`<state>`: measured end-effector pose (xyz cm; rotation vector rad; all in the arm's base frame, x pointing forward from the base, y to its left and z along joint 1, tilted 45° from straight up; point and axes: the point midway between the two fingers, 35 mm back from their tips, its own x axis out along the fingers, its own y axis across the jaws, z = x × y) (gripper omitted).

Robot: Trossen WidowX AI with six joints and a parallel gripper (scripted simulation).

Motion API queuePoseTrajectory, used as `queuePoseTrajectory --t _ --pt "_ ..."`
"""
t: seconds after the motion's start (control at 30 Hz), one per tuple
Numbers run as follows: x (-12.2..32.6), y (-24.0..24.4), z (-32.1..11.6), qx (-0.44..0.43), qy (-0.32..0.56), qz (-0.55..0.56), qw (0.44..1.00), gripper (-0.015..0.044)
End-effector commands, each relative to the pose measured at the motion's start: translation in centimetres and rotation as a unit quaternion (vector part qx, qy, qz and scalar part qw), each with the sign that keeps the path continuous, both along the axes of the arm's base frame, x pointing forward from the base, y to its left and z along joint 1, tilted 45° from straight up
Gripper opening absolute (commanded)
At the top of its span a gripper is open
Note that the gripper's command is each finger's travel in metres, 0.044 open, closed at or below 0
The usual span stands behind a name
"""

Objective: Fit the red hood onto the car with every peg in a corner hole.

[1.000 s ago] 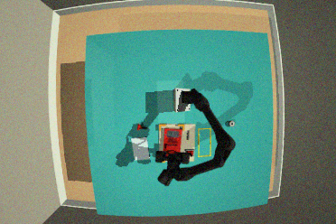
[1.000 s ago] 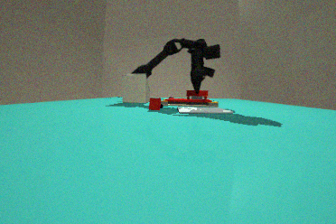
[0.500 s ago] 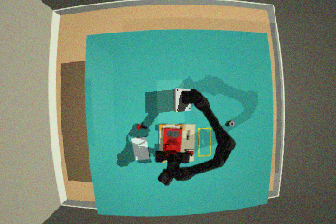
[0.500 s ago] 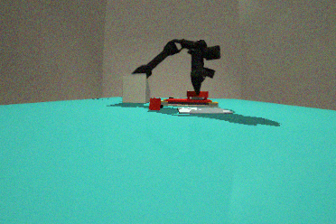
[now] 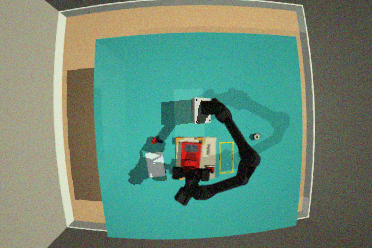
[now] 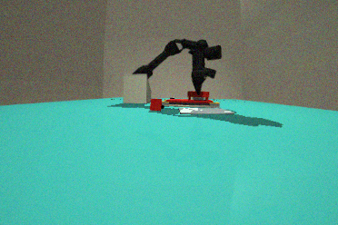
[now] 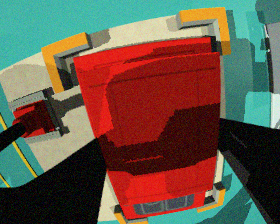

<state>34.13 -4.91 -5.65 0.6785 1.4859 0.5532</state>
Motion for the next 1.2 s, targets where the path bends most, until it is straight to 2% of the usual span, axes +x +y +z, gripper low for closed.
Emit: queuePoseTrajectory --t 0.0,1.17 --pt "0.06 -0.19 0.17 -0.001 -0.002 0.001 1.0 0.0" --pt "0.02 -0.02 0.03 -0.002 -0.005 -0.003 1.0 0.0"
